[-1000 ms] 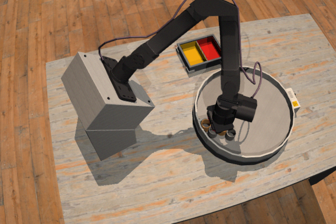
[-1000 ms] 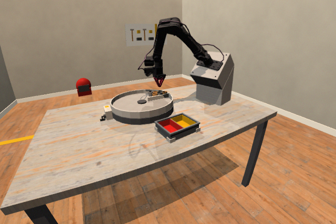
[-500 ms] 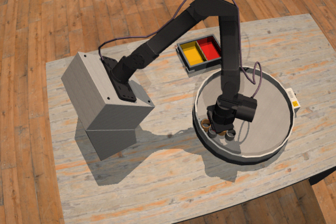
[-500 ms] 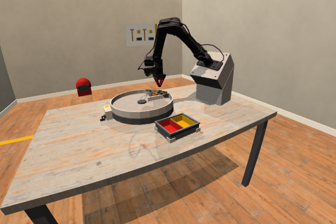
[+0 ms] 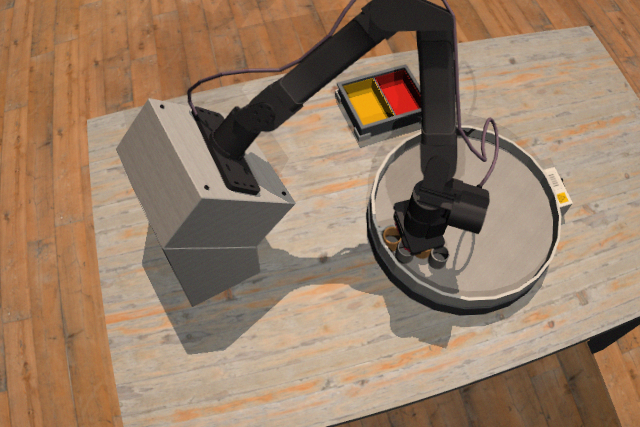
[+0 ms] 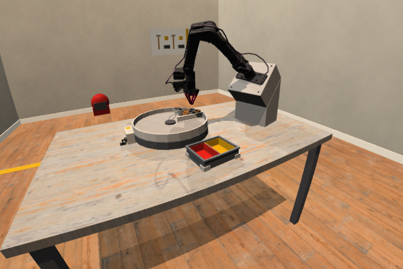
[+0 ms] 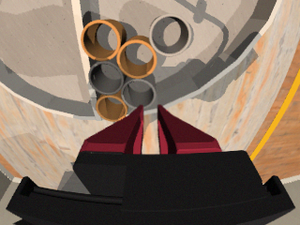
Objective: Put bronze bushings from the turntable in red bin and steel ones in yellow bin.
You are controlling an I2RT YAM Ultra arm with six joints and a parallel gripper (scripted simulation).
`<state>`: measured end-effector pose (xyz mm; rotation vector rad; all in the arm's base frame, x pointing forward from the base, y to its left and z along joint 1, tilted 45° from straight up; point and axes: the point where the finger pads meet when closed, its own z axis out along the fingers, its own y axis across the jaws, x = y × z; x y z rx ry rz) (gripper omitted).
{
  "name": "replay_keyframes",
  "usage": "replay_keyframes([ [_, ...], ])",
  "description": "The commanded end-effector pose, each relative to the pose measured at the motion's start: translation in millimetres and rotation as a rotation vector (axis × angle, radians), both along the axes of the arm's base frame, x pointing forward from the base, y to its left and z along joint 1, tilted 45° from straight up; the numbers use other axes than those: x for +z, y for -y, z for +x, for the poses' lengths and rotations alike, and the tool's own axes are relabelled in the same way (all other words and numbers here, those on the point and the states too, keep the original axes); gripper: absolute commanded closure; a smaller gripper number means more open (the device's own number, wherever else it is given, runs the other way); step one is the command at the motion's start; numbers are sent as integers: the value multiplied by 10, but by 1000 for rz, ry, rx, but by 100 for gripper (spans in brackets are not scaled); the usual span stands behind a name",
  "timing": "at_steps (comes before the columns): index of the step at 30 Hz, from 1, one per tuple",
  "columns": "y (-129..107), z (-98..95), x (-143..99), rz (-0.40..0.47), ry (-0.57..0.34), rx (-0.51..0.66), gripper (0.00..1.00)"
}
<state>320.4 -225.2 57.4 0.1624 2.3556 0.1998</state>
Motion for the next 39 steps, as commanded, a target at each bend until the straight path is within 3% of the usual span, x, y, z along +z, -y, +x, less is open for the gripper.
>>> replay_keyframes([
  [1, 111, -12, 84, -16, 21, -16, 86],
  [33, 116, -11, 37, 0, 10, -14, 86],
  [39, 131, 0, 116, -20, 26, -15, 86],
])
